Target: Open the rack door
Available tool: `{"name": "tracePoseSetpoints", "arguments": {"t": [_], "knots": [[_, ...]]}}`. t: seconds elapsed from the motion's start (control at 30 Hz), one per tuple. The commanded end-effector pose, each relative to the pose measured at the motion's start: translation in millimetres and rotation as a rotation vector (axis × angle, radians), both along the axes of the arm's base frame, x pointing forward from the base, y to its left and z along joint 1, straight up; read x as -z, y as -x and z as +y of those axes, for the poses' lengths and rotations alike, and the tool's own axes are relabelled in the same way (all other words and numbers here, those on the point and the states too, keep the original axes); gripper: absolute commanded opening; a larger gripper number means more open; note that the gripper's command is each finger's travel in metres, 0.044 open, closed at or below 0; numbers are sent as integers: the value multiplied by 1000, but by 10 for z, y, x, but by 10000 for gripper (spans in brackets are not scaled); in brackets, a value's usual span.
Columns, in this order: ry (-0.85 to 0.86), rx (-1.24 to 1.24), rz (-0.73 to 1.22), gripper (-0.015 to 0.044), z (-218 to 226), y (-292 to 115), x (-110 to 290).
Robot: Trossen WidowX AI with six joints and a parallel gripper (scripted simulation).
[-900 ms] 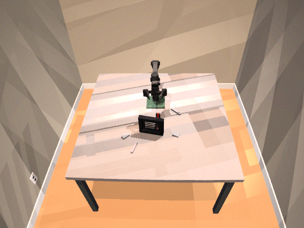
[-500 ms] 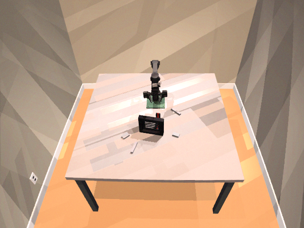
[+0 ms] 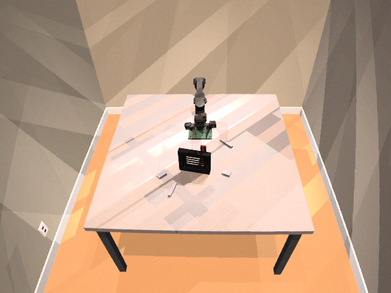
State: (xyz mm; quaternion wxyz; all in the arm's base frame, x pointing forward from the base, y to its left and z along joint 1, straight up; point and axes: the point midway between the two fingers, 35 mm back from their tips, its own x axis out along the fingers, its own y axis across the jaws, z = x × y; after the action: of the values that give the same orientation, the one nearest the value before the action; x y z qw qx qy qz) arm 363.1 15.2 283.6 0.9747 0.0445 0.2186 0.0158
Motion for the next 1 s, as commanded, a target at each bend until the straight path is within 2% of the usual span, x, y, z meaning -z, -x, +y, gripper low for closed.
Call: {"name": "tracePoseSetpoints", "arguments": {"t": [0.0,0.97], "knots": [[-11,9,84,284,11,-63,74],[-41,71,677,284,111,-59,500]]}}
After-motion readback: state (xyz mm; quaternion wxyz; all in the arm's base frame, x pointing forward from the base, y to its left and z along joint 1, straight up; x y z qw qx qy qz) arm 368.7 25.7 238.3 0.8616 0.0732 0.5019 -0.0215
